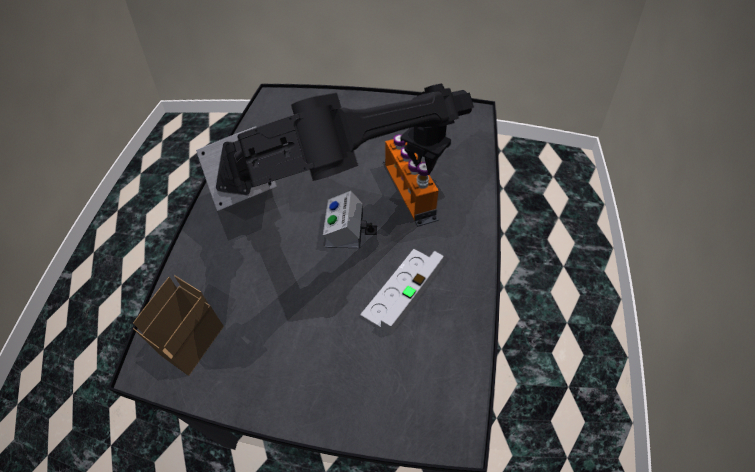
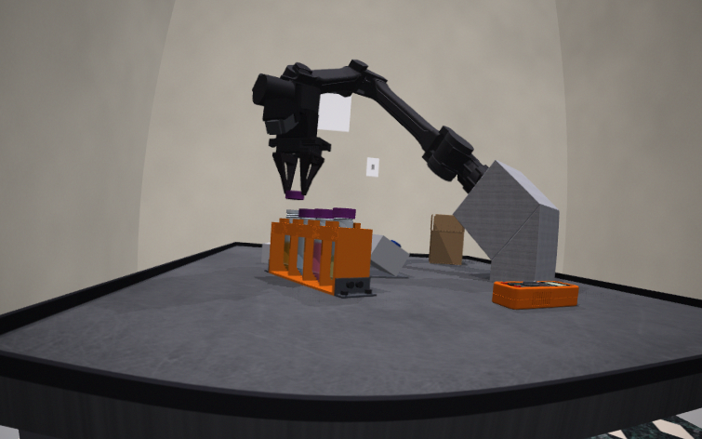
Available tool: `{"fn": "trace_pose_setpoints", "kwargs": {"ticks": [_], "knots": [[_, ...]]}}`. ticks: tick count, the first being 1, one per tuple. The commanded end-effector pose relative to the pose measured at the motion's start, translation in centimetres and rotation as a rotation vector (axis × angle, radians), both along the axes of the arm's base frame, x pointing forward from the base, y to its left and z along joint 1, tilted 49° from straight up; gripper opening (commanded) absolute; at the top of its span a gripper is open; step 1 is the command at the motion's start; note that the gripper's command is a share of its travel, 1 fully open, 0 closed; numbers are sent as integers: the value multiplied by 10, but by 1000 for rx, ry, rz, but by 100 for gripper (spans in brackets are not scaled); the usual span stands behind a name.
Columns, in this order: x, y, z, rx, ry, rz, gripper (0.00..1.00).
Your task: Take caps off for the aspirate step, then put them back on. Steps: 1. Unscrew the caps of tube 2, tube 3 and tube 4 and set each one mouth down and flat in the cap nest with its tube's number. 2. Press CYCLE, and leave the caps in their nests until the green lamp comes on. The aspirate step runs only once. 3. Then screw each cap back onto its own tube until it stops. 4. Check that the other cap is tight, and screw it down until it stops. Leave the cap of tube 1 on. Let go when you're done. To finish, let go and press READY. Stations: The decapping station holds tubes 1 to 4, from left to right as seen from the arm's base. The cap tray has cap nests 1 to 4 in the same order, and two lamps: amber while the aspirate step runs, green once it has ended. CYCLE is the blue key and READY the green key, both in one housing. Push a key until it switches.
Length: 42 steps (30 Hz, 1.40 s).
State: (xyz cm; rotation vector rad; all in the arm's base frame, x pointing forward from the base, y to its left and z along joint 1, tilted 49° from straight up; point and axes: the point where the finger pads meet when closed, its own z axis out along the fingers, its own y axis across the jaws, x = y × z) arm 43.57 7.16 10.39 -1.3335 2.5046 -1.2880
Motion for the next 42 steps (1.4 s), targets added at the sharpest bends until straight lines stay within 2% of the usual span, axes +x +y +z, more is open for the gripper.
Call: {"fn": "trace_pose_setpoints", "kwargs": {"ticks": [1, 6, 7, 9, 10, 24, 30, 32, 33, 35, 42], "knots": [[3, -14, -15, -10, 22, -7, 0], [6, -19, -20, -10, 22, -7, 0], [5, -8, -16, -6, 12, 18, 0], [5, -8, -16, -6, 12, 18, 0], [10, -9, -8, 2, -6, 4, 0], [8, -18, -7, -1, 3, -5, 0], [9, -18, -5, 0, 0, -6, 0], [11, -10, -6, 2, -6, 4, 0], [9, -19, -5, -1, 2, -7, 0], [8, -19, -4, 0, -1, -7, 0], [5, -19, -9, -5, 11, -3, 0]]}}
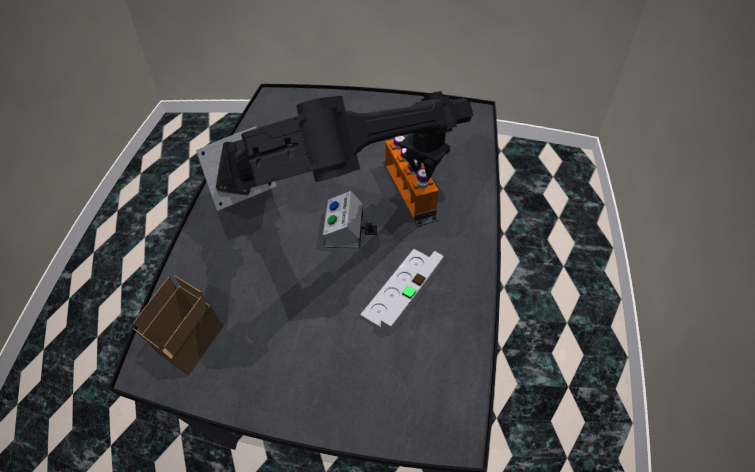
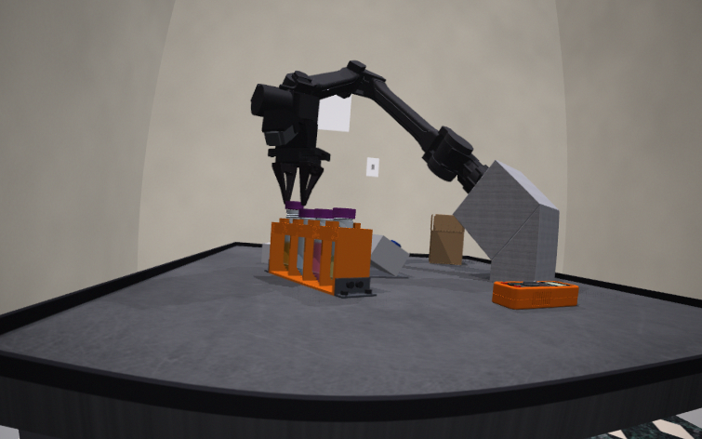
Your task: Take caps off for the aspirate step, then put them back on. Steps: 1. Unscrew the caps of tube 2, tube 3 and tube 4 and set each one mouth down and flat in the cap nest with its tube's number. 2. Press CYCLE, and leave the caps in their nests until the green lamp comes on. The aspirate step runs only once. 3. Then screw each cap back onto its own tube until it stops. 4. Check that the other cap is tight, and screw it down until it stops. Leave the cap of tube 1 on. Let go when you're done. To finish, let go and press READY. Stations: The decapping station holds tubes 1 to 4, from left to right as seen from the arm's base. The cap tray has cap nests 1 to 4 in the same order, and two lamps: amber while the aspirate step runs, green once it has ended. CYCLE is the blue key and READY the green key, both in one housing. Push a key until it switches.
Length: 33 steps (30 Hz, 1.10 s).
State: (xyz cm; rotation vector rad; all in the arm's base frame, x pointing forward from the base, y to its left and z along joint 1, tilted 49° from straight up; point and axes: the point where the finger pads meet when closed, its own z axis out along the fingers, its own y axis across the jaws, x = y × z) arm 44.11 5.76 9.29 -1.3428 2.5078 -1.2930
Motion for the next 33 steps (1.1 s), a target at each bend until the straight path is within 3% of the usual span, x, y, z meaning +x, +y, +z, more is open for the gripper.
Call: {"fn": "trace_pose_setpoints", "kwargs": {"ticks": [1, 33], "knots": [[0, -5, 2, 1, 3, -3, 0], [-1, -9, -3, 0, 3, -7, 0]]}}
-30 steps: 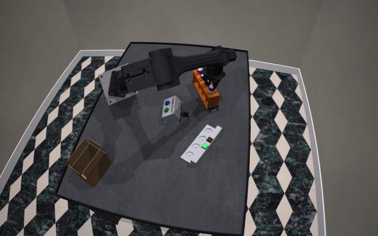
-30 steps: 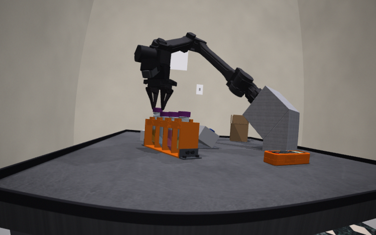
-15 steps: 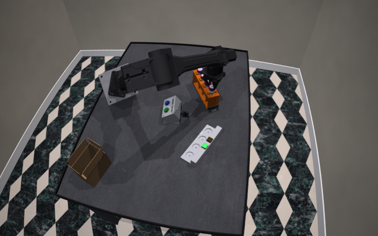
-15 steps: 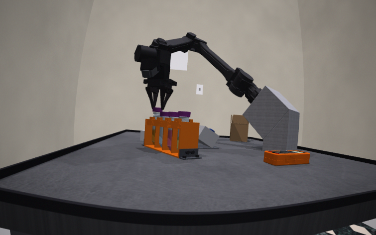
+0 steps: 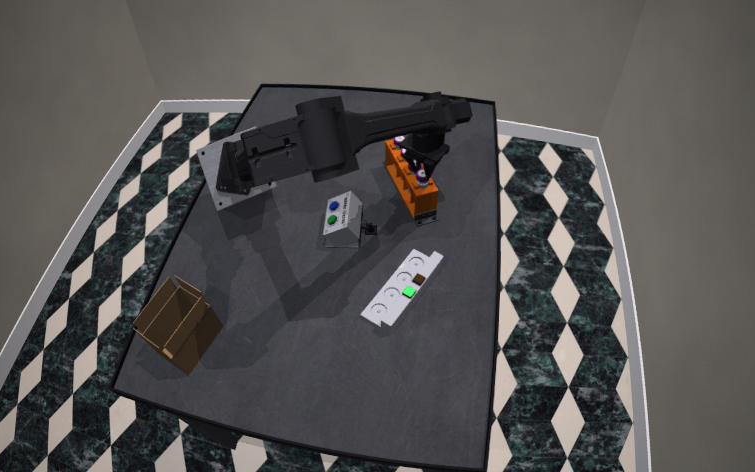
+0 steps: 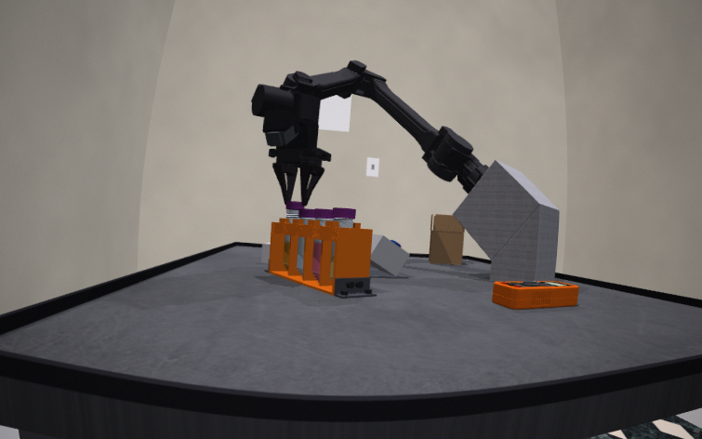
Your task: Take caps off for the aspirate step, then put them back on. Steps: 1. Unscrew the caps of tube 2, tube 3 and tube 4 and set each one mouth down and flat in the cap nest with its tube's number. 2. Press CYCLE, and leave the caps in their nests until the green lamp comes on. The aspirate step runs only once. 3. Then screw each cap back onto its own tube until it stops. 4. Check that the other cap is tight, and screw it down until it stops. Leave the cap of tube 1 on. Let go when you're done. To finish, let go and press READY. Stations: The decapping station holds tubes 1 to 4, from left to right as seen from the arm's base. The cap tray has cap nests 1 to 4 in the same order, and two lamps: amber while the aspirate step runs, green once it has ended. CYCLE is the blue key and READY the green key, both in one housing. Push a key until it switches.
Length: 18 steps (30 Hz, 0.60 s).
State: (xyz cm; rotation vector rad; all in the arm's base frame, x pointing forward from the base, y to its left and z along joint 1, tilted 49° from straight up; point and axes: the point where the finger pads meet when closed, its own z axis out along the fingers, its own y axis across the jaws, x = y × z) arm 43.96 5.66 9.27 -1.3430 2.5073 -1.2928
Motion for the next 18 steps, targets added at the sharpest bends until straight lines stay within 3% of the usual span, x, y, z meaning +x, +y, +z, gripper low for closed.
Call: {"fn": "trace_pose_setpoints", "kwargs": {"ticks": [1, 18], "knots": [[1, -8, -3, 0, 4, -8, 0], [2, -9, -11, -5, 14, -6, 0]]}}
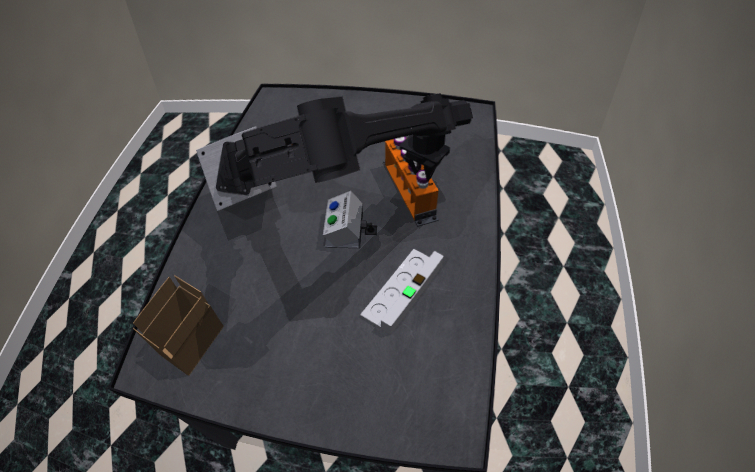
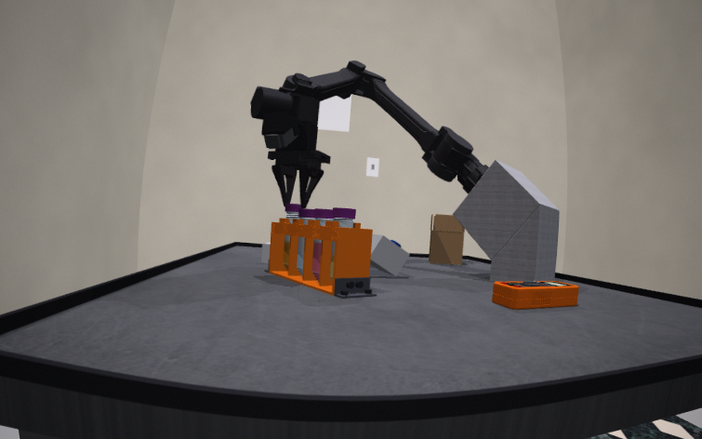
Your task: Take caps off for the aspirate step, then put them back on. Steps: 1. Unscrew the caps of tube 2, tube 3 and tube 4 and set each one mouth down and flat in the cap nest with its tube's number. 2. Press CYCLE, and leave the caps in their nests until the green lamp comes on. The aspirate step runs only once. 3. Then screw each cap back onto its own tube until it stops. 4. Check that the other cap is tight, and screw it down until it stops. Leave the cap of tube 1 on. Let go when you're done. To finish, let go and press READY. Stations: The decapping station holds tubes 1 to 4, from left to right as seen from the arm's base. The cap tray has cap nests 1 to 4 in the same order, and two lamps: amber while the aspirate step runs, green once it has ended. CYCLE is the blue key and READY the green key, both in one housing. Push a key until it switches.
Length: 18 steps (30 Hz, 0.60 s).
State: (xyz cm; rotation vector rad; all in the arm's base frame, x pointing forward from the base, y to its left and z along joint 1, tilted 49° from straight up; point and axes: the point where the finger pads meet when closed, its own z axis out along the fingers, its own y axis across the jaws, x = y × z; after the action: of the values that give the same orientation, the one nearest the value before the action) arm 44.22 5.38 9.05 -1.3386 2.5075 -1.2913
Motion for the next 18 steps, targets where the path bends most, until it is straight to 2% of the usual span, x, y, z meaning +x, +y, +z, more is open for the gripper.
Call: {"fn": "trace_pose_setpoints", "kwargs": {"ticks": [1, 18], "knots": [[-1, -6, -9, -7, 17, -4, 0], [0, -7, -9, -4, 12, 0, 0]]}}
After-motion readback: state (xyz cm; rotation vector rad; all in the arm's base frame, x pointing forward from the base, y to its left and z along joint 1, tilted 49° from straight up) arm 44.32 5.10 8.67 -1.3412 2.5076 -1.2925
